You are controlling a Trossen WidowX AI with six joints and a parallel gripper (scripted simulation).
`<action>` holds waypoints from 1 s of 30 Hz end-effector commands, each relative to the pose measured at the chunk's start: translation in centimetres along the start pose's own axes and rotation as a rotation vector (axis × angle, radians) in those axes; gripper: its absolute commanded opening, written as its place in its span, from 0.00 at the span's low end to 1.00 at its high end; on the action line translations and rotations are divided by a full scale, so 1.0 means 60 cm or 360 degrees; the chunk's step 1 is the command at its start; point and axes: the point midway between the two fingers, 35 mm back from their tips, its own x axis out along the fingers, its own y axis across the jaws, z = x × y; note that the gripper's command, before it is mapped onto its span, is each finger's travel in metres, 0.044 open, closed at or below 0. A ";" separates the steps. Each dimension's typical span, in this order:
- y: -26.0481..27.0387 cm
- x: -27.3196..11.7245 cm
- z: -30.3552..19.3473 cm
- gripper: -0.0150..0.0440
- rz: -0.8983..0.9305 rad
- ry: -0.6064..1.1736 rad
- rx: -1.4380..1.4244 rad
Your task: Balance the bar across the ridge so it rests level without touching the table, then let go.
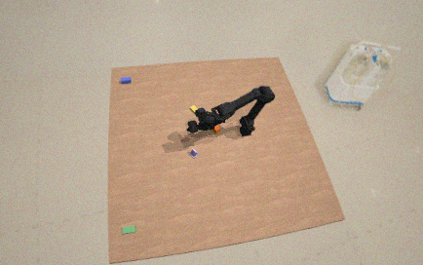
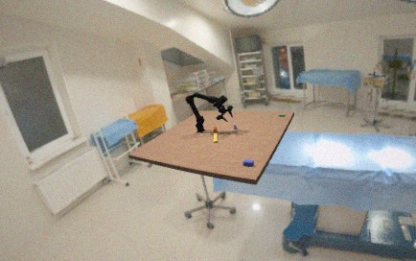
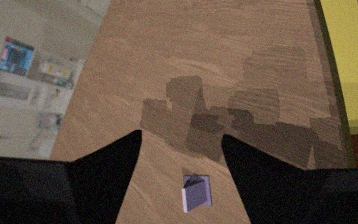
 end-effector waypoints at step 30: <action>-0.147 -0.017 0.147 0.79 -0.0780 0.0482 -0.0347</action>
